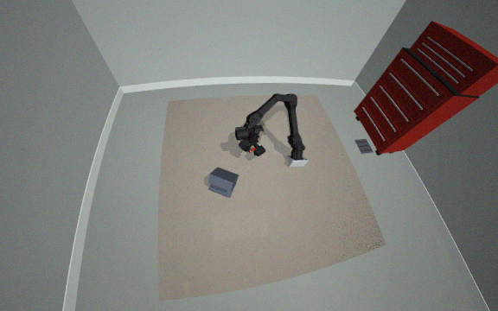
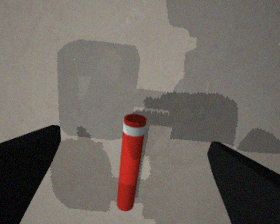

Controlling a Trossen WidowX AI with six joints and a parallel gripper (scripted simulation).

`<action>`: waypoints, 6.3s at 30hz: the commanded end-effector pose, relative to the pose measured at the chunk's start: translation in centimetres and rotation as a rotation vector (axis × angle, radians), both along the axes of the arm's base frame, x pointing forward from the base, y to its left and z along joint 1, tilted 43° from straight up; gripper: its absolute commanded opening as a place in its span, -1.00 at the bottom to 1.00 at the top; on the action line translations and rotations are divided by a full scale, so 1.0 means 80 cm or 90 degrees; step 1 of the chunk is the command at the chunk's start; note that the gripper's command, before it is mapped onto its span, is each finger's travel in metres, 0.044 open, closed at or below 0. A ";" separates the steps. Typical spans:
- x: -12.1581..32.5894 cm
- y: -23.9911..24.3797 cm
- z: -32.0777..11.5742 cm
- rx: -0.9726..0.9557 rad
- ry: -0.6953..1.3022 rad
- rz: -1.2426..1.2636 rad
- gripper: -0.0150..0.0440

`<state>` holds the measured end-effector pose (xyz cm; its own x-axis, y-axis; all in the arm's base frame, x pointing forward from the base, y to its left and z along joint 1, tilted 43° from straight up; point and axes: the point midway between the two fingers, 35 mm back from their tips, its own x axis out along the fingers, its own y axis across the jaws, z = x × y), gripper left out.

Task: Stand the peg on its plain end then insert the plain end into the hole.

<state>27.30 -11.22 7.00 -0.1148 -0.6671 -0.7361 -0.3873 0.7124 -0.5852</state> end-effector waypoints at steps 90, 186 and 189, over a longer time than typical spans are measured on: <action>-0.024 0.003 0.017 0.095 -0.170 0.146 -0.32; -0.092 0.001 0.060 0.299 -0.540 0.460 -0.32; -0.094 0.000 0.060 0.305 -0.552 0.469 -0.32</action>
<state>20.05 -11.32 12.09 0.8132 -0.0359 -0.5809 -0.3957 0.6979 -0.5970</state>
